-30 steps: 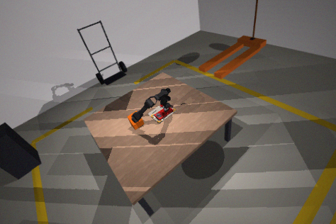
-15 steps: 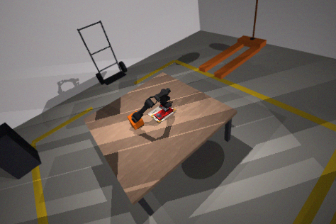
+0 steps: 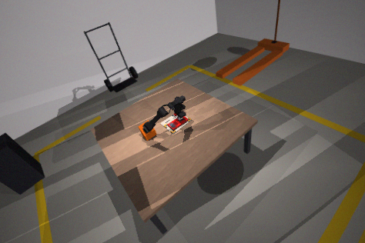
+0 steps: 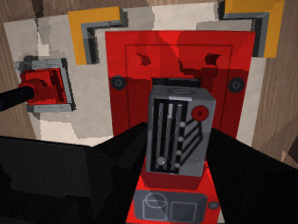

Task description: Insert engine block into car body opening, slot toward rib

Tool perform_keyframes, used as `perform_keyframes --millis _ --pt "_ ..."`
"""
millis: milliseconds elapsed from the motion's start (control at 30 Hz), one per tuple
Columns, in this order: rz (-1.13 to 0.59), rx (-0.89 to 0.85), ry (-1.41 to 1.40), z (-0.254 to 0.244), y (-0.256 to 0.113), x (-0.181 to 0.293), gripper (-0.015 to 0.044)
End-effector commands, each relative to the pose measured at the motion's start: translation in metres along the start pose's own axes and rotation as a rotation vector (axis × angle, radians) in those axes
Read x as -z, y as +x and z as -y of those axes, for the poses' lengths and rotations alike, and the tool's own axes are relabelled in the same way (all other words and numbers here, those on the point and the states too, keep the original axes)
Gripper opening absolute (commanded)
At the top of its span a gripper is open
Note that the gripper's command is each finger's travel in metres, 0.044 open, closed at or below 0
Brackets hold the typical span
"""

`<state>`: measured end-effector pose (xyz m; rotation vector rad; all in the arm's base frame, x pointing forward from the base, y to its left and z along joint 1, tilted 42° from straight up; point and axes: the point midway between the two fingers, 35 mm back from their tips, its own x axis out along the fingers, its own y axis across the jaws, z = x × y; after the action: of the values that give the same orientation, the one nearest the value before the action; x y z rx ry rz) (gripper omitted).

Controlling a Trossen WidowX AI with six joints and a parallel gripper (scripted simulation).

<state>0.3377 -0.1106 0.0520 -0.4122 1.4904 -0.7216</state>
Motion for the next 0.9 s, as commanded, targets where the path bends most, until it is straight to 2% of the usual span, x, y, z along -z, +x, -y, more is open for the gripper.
perform_keyframes --millis 0,200,867 --pt "0.001 0.003 0.0 0.0002 0.0012 -0.0002 0.0158" --pt "0.001 0.003 -0.07 0.0003 0.003 -0.0002 0.0158" --pt "0.001 0.003 -0.038 0.0003 0.0086 -0.0003 0.0158"
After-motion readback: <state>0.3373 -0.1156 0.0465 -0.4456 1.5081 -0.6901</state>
